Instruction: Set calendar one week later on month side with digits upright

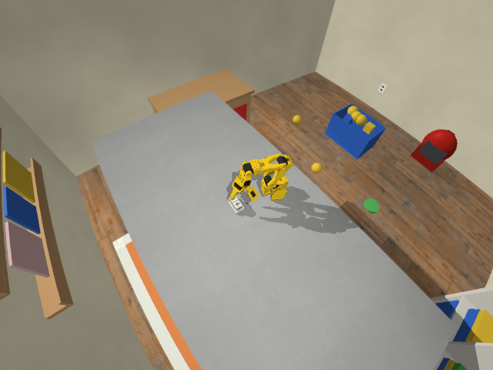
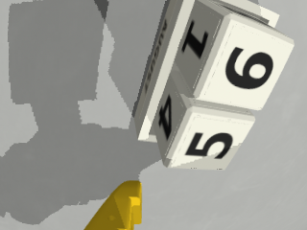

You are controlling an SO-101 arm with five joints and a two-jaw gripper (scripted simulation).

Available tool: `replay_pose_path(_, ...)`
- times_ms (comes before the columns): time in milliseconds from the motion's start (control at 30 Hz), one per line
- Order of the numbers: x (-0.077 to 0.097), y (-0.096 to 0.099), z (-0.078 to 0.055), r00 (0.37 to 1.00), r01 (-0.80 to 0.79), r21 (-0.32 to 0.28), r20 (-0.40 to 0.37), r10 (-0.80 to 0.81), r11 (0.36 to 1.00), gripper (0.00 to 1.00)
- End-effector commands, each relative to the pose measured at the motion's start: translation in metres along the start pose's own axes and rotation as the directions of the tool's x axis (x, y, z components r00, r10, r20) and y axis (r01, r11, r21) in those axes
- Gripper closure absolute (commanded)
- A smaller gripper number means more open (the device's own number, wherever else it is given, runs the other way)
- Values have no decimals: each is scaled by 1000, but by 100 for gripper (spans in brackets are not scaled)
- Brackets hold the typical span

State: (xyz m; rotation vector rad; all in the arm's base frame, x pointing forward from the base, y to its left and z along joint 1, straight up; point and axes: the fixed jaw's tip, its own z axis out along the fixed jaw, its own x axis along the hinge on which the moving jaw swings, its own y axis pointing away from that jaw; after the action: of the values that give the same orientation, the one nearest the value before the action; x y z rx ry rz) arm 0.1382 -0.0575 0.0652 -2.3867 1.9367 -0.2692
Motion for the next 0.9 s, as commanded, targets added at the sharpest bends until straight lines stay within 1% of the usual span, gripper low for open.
replay_pose_path(0, 4, -4, -3, 975, -214, -125, 42, 220, 969, 65)
replay_pose_path(33, 4, -4, -3, 975, -214, -125, 42, 220, 969, 65)
replay_pose_path(67, 4, -4, -3, 960, -265, -158, 49, 275, 951, 65)
replay_pose_path(100, 4, -4, -3, 958, -270, -162, 49, 281, 949, 65)
replay_pose_path(867, 4, -4, -3, 958, -270, -162, 49, 281, 949, 65)
